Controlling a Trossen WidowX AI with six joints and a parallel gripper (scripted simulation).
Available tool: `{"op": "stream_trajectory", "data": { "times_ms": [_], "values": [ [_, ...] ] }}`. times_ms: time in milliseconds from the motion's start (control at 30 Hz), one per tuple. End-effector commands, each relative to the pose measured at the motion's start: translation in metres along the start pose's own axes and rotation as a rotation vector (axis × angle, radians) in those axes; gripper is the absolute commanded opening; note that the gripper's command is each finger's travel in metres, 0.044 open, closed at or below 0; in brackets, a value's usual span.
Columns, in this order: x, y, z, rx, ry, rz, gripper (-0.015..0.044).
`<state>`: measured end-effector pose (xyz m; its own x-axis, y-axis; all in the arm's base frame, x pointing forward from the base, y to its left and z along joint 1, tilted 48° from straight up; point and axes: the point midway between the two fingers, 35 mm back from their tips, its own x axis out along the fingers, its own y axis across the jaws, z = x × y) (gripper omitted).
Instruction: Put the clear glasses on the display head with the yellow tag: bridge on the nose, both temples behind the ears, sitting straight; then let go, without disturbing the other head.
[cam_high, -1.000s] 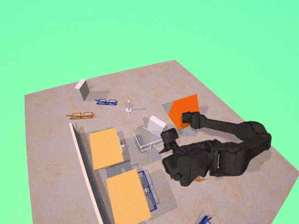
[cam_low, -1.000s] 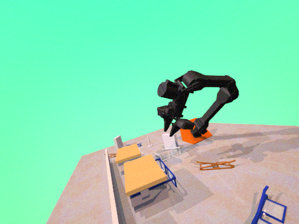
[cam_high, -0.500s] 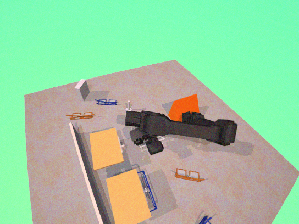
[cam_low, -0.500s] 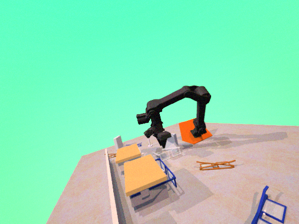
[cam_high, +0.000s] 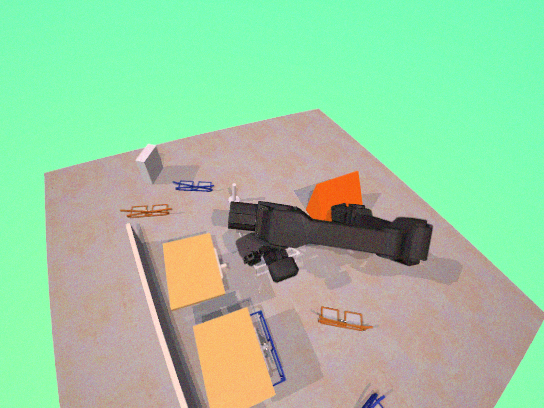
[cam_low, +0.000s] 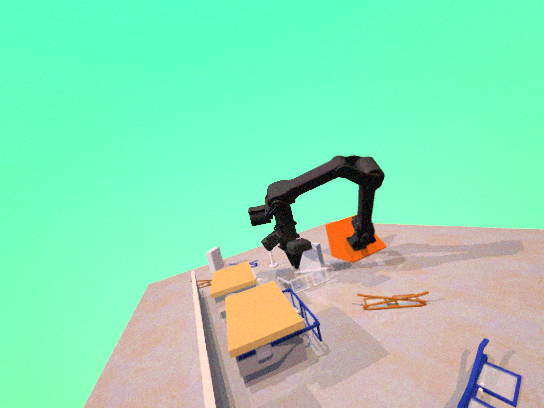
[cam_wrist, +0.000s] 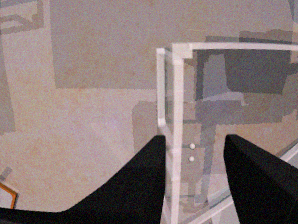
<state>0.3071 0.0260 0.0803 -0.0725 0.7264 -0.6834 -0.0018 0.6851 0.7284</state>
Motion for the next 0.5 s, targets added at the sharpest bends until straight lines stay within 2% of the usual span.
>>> {"op": "stream_trajectory", "data": {
  "times_ms": [0, 467],
  "values": [
    [0.005, 0.001, 0.001, -0.001, 0.000, 0.003, 0.0120],
    [0.028, 0.004, 0.002, -0.001, -0.001, 0.002, 0.0120]
  ]
}}
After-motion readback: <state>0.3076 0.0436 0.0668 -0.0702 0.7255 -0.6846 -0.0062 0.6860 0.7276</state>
